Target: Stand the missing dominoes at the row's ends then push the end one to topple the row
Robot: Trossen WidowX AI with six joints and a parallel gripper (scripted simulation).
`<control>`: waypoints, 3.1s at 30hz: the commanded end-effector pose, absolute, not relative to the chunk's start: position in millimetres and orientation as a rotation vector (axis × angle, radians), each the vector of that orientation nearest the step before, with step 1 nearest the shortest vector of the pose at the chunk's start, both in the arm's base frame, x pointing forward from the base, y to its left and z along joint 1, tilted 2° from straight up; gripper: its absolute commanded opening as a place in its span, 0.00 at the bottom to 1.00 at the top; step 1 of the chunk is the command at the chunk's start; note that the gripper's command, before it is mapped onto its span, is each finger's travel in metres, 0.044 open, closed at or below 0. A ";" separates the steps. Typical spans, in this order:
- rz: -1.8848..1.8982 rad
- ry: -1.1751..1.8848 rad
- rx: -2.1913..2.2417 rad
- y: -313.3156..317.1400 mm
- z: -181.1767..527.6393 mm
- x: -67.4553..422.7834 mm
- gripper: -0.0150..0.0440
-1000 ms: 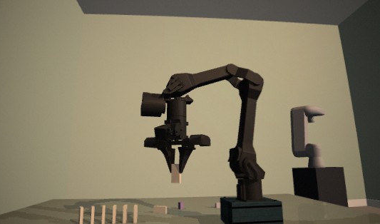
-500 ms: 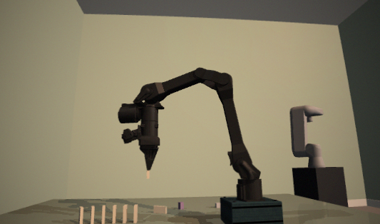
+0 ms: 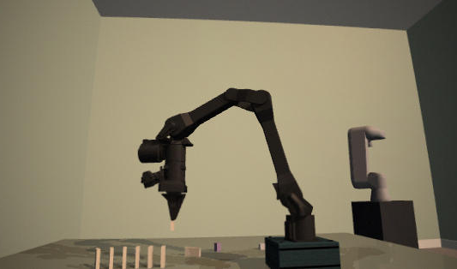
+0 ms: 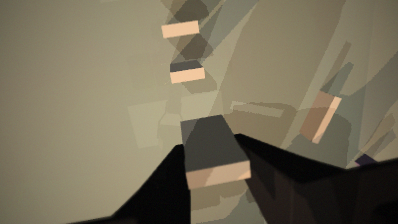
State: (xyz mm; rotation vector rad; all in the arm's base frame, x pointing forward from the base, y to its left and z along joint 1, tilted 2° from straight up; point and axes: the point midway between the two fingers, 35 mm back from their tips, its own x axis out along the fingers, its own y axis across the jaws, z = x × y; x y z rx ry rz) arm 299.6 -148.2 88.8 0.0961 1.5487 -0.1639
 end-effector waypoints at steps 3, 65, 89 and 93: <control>-0.164 1.559 0.101 -149.5 52.2 299.1 0.44; -0.498 1.506 0.422 -270.7 68.2 251.6 1.00; -0.532 1.498 0.454 -287.5 -10.9 245.7 1.00; -0.532 1.498 0.454 -287.6 -17.3 245.6 1.00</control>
